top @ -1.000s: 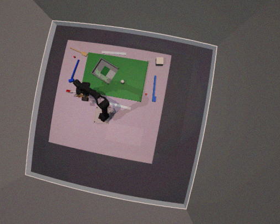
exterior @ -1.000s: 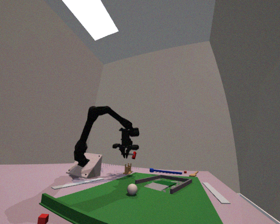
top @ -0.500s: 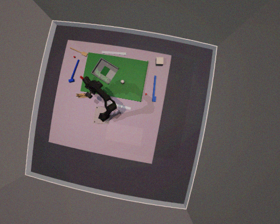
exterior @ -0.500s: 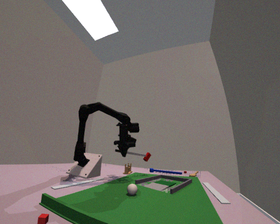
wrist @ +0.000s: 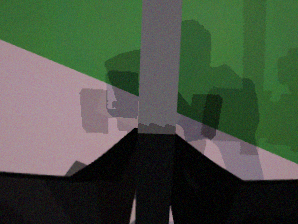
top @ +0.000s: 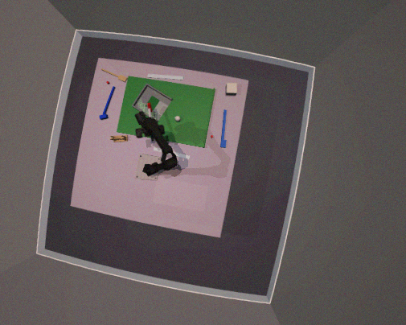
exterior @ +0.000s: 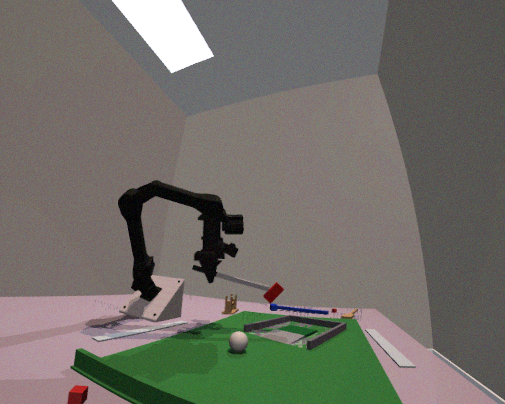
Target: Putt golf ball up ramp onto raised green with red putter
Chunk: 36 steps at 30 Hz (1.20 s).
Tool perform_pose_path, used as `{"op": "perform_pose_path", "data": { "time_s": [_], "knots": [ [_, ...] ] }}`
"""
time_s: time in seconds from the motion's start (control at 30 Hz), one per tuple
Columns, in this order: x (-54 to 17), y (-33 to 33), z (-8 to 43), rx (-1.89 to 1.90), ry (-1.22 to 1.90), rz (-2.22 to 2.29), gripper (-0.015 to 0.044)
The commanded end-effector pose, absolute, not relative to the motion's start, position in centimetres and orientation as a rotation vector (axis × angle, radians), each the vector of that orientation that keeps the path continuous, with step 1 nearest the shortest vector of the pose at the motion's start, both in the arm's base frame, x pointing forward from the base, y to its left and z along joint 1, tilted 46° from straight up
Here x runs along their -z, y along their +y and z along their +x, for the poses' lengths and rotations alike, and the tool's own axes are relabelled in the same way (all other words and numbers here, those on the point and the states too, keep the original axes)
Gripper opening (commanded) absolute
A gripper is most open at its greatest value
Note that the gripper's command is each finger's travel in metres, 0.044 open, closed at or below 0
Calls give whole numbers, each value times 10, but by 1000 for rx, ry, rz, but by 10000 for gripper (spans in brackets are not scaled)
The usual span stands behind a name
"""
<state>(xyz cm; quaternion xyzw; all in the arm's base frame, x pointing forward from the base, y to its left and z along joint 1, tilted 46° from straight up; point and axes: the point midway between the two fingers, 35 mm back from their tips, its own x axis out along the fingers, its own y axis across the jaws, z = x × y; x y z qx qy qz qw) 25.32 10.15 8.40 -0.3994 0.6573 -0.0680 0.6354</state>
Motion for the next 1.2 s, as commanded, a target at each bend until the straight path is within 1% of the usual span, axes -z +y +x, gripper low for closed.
{"op": "perform_pose_path", "data": {
  "time_s": [0.0, 0.47, 0.77, 1.17],
  "knots": [
    [-104, 80, 252, 321, 1452, -782, 0],
    [-157, 20, 240, 748, 1248, -402, 0],
    [-155, 17, 241, 752, 1245, -398, 0],
    [-130, -9, 245, 753, 1243, -398, 0]
  ]
}}
